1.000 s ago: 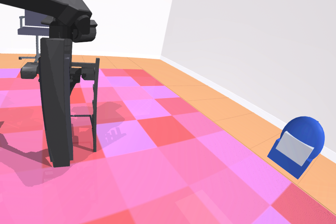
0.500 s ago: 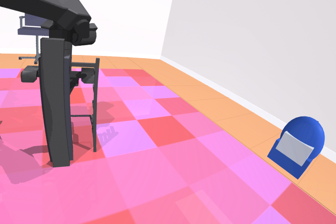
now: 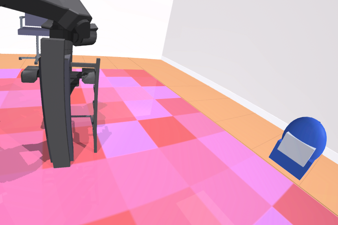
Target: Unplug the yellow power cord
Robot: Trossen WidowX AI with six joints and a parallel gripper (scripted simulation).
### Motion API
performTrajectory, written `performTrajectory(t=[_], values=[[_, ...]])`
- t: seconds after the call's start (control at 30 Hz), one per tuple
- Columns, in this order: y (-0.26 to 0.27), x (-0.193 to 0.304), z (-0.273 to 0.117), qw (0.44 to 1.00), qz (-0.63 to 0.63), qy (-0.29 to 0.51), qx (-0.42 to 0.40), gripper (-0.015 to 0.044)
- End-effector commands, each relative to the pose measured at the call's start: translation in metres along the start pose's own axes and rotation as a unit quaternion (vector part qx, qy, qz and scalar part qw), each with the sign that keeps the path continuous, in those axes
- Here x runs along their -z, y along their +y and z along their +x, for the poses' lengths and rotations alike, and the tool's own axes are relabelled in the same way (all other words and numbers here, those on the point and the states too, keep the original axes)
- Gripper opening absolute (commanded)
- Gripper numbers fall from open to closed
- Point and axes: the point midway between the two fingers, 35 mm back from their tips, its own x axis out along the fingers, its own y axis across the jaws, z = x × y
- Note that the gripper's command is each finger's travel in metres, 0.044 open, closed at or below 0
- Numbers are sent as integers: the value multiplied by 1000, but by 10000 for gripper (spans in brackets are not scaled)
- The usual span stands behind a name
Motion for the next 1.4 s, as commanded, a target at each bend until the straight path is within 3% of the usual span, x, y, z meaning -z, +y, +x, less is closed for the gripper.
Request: performTrajectory(t=[0.0, 0.87, 1.37], values=[[-1, -11, -1, 1000, 0, -5, 1, 0], [0, -53, -6, 1000, 0, -5, 2, 0], [0, -50, -3, 1000, -1, -4, 2, 394]])
